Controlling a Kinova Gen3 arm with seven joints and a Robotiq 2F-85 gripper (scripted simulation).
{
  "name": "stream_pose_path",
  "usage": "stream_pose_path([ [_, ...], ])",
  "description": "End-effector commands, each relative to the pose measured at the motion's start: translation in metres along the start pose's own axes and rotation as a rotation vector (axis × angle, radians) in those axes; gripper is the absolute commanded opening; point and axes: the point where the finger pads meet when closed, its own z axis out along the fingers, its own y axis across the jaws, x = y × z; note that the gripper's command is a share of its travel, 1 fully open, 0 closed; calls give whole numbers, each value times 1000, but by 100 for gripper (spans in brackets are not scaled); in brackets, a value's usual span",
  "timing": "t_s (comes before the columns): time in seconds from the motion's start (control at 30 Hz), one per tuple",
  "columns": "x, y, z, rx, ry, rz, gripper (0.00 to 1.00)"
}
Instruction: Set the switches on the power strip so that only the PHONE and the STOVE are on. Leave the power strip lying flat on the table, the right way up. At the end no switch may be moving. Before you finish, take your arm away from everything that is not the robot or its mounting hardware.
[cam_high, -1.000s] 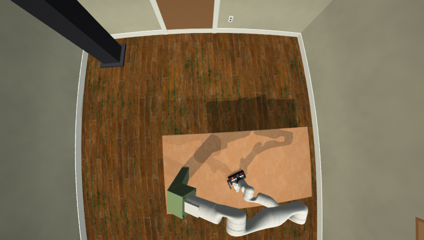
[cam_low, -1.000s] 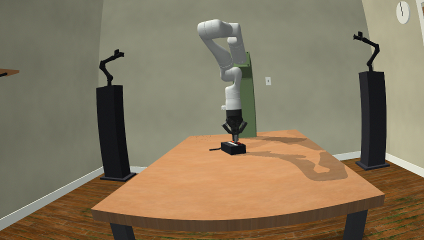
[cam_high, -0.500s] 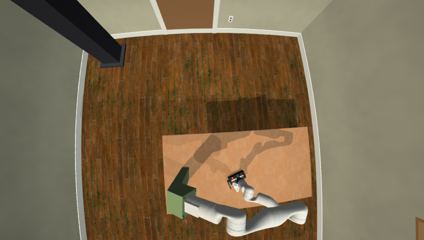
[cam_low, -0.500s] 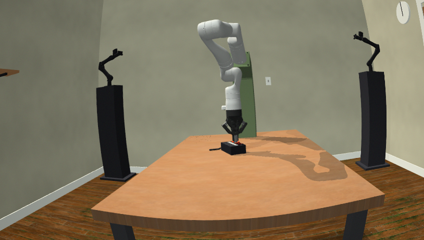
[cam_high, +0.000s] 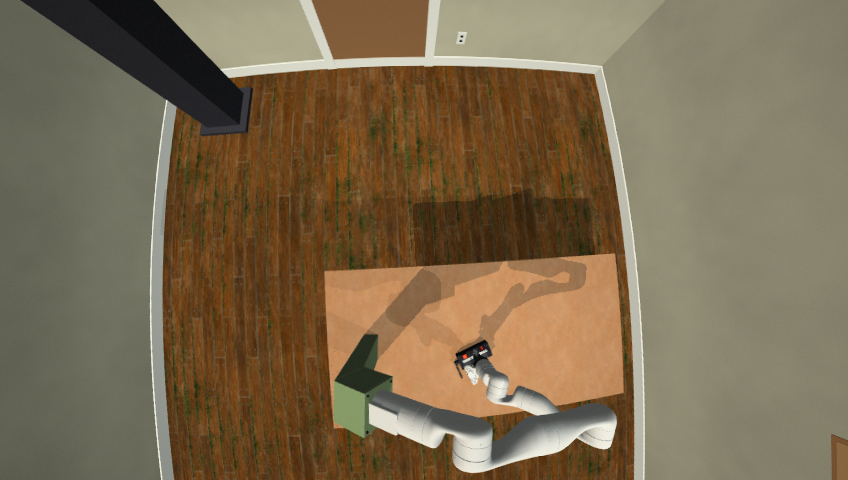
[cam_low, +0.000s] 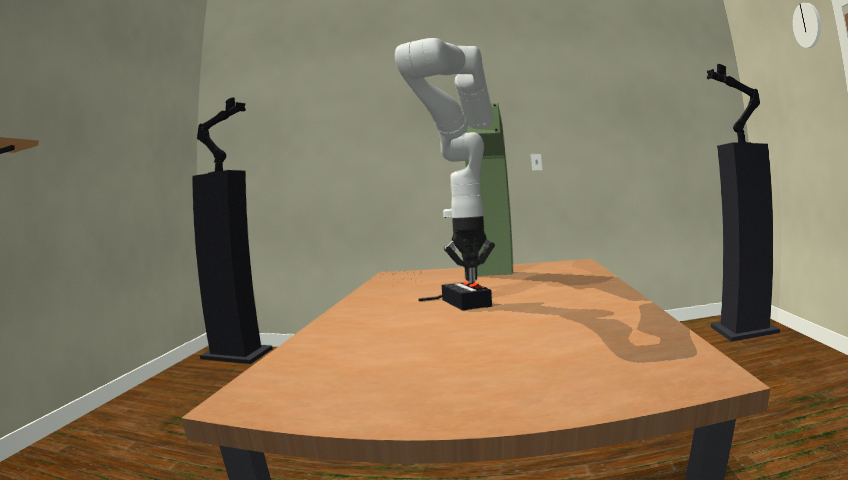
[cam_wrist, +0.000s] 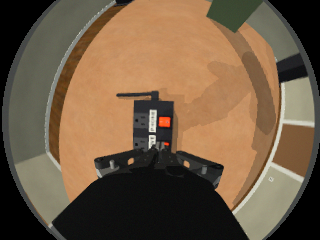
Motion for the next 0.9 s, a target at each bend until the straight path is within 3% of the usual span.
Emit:
stream_pose_path([
  [0.0,-1,-1,-7,1,-2,-1,0],
  [0.4,-1,-1,-32,1,-2,-1,0],
  [0.87,-1,-1,-33,1,-2,-1,0],
])
